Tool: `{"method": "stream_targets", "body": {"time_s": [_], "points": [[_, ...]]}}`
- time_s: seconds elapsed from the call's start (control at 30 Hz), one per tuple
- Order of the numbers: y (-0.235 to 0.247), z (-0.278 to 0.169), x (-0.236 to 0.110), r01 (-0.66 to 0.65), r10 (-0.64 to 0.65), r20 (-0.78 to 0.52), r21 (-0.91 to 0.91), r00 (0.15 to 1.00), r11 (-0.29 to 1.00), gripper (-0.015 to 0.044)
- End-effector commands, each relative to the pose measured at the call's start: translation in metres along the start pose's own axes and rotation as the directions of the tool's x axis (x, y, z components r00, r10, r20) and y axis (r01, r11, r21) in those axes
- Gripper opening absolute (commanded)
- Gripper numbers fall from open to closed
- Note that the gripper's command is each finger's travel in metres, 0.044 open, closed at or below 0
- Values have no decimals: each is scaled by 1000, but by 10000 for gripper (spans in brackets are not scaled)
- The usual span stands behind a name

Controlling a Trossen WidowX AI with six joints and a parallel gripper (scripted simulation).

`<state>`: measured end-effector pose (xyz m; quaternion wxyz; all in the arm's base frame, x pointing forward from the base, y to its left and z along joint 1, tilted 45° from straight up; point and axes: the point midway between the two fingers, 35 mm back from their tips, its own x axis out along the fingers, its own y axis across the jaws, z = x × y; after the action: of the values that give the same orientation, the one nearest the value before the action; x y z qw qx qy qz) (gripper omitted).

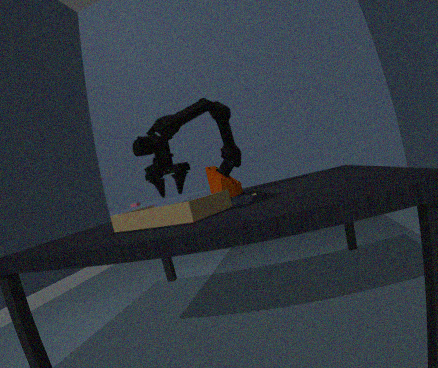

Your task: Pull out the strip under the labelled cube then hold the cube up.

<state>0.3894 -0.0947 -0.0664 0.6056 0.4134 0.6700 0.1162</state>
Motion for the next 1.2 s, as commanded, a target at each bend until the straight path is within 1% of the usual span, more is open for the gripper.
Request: {"method": "stream_targets", "body": {"time_s": [0.0,0.17,0.2,1.17], "points": [[2,4,4,-4,4,-8,7,1000,1000,387],[2,5,12,-4,4,-8,7,1000,1000,256],[2,5,13,-4,4,-8,7,1000,1000,250],[4,4,58,-7,7,-9,7,1000,1000,250]]}}
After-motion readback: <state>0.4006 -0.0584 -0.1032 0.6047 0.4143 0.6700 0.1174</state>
